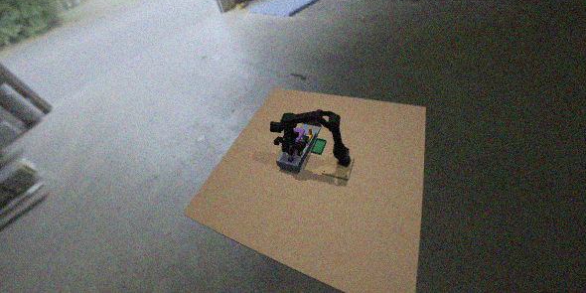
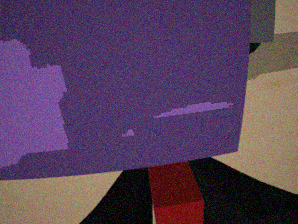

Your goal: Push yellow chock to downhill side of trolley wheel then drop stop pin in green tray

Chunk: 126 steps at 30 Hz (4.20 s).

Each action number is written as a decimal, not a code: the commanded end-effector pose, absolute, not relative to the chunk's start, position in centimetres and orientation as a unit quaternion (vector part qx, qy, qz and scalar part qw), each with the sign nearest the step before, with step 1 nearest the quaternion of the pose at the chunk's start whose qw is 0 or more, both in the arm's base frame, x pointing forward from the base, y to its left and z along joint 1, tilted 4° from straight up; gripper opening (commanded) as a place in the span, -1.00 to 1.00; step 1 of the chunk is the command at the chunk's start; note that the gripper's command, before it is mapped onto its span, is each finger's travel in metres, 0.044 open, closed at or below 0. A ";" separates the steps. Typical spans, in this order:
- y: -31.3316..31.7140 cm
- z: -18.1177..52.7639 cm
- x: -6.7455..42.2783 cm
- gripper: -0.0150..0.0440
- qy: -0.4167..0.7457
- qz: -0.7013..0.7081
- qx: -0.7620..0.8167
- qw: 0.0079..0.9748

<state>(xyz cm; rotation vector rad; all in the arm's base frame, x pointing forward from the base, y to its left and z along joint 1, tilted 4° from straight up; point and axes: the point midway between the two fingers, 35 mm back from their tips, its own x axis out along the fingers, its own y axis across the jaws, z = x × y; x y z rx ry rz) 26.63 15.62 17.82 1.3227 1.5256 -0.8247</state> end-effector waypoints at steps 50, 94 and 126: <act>14.8 21.5 26.5 -0.49 0.619 -0.335 0.539 0.463; 16.4 21.5 18.8 -0.49 0.621 -0.336 0.539 0.460; 8.5 19.3 19.8 -0.49 0.619 -0.339 0.537 0.463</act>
